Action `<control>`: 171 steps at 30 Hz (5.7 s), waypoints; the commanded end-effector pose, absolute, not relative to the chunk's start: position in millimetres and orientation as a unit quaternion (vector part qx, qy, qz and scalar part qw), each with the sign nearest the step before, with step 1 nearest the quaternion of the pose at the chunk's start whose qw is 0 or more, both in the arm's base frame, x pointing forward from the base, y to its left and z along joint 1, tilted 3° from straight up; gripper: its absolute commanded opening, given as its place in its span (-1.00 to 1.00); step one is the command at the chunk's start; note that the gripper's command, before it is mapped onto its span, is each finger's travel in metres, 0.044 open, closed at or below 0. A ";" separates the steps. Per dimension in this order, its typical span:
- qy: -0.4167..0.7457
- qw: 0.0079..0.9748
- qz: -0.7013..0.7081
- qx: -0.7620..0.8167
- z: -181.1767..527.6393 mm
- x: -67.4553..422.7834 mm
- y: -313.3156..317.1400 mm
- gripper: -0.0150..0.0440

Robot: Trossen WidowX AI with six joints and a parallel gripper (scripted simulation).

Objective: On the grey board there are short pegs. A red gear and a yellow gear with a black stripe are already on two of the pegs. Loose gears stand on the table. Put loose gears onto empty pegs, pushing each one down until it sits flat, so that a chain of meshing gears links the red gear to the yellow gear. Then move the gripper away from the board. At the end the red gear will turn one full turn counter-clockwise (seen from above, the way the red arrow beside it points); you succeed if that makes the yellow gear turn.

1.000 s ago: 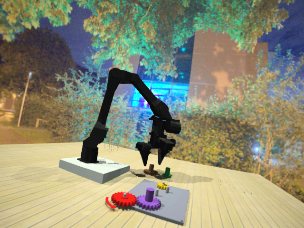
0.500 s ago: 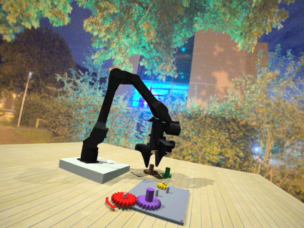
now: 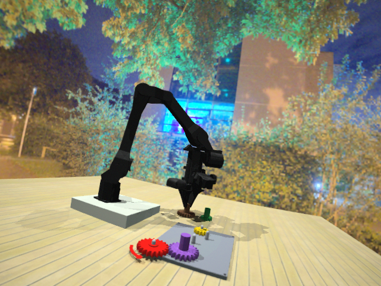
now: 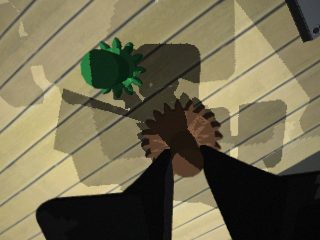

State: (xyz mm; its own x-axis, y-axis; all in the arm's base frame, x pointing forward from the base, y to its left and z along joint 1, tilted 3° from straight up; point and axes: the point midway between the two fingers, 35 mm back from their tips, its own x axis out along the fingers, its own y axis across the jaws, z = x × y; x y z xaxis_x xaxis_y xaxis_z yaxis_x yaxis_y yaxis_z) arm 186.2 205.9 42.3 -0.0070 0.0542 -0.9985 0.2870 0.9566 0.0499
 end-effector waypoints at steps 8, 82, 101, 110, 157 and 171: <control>0.705 0.693 -0.085 0.123 57.7 189.6 207.8 -0.49; 0.703 0.694 -0.090 0.126 176.1 214.2 179.7 -0.49; 0.701 0.694 -0.093 0.132 160.4 245.2 153.1 -0.49; 0.701 0.695 -0.091 0.133 152.8 257.9 139.3 -0.49; 0.699 0.700 -0.091 0.120 110.3 309.8 45.9 -0.49; 0.700 0.698 -0.090 0.118 97.2 317.2 13.9 -0.49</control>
State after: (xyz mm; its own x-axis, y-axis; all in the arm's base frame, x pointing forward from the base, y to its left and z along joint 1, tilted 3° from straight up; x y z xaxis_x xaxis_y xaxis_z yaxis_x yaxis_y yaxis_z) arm 316.6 20.6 100.9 0.0078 0.0430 -0.9990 0.2947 0.9546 0.0434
